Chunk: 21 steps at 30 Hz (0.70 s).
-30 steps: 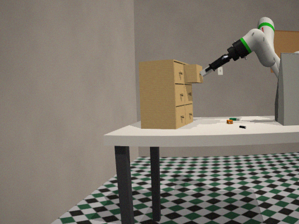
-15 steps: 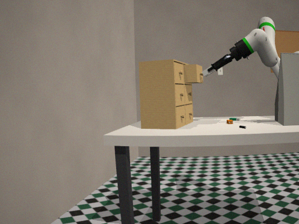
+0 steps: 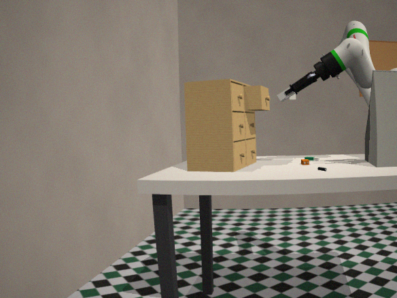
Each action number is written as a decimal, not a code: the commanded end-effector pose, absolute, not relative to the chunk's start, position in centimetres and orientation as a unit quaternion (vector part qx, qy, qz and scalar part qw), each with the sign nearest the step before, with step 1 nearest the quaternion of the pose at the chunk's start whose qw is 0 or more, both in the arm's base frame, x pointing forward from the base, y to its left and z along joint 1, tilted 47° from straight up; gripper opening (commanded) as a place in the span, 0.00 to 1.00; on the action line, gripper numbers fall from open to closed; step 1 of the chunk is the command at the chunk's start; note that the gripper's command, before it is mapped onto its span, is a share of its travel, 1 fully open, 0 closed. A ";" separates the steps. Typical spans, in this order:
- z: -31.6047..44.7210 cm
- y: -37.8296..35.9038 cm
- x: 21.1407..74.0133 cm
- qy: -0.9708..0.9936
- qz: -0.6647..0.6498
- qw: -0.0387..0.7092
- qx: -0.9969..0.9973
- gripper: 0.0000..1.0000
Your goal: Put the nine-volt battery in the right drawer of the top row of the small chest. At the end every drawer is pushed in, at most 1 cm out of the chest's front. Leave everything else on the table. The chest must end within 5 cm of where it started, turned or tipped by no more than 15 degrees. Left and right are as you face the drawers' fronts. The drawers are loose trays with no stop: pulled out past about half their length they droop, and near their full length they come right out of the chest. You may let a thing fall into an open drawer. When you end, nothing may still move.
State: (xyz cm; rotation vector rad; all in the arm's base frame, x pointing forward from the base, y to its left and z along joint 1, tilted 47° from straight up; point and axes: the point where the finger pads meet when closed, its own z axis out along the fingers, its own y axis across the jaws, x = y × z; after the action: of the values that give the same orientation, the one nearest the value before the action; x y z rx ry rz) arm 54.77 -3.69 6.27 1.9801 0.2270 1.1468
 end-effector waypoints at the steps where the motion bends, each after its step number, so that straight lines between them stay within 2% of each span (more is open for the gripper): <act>1: 6.3 -3.5 54.5 0.090 0.455 0.409 0.786 0.20; 12: 7.0 -1.3 50.5 0.090 0.455 0.409 0.786 0.20; 21: 7.1 -1.1 50.2 0.090 0.455 0.409 0.786 0.20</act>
State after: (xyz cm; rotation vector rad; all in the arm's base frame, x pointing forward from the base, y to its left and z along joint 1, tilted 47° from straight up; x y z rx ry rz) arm 50.23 -1.18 7.09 1.9803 0.2270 1.1467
